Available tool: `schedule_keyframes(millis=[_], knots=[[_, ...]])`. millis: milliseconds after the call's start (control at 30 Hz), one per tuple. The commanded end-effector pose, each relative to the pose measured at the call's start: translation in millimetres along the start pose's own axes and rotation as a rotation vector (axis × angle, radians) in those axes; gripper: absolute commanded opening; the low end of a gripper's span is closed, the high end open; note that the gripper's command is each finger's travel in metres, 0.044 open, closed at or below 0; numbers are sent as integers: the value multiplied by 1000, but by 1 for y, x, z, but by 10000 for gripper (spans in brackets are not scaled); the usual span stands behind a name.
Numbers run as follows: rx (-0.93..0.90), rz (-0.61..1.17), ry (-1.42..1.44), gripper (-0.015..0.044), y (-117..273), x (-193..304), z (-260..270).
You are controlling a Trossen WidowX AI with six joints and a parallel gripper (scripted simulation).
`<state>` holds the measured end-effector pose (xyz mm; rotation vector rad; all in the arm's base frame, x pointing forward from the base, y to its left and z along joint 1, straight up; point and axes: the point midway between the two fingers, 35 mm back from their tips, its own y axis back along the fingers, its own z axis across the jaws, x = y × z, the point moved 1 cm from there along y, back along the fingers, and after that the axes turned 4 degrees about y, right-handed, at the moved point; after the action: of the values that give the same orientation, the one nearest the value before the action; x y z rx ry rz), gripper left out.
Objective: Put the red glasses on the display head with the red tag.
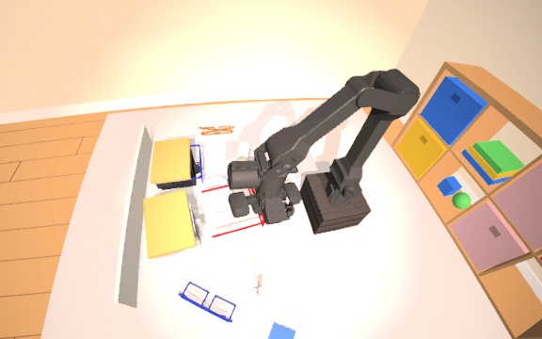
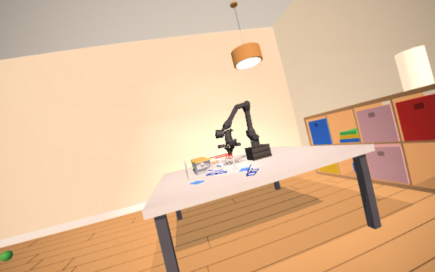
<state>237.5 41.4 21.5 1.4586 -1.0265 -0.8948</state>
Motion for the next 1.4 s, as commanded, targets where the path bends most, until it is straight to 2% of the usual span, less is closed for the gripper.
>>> schedule_keyframes(millis=[0,1367], knots=[[-6,6,-2,0,-5,0,2],[5,6,-2,0,-12,3,-42]])
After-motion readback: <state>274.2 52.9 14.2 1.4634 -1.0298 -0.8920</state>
